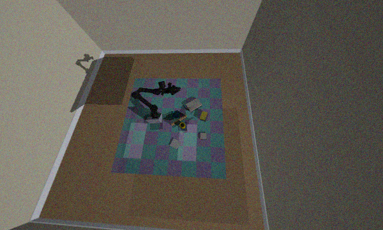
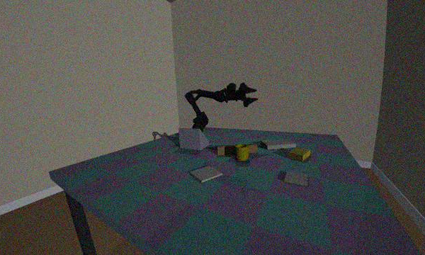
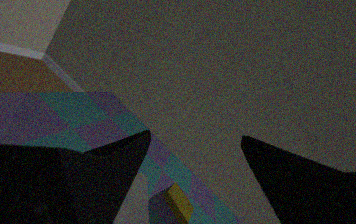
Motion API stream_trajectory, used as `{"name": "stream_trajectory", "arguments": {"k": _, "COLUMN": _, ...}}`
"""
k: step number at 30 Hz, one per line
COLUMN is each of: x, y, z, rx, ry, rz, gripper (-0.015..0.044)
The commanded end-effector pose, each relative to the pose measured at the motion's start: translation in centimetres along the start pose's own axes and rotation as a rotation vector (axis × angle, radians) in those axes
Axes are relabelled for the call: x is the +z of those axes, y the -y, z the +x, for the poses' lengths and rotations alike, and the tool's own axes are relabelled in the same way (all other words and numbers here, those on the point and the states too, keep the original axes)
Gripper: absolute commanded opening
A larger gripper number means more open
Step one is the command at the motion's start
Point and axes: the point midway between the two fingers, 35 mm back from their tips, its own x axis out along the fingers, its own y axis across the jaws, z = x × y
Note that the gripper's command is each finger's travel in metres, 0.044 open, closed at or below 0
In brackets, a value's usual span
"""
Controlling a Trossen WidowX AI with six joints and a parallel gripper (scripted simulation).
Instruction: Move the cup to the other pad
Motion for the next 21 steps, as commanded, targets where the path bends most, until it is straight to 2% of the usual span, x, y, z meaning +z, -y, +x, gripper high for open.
{"name": "stream_trajectory", "arguments": {"k": 1, "x": -0.2, "y": 0.1, "z": 0.2, "rx": 0.000, "ry": -0.011, "rz": 0.004, "gripper": 0.0374}}
{"name": "stream_trajectory", "arguments": {"k": 9, "x": -10.3, "y": 3.8, "z": 5.3, "rx": -0.072, "ry": -0.494, "rz": 0.261, "gripper": 0.0167}}
{"name": "stream_trajectory", "arguments": {"k": 14, "x": -17.6, "y": 7.0, "z": 6.0, "rx": -0.180, "ry": -0.792, "rz": 0.518, "gripper": 0.0167}}
{"name": "stream_trajectory", "arguments": {"k": 21, "x": -26.2, "y": 10.6, "z": 4.2, "rx": -0.381, "ry": -1.137, "rz": 0.915, "gripper": 0.0167}}
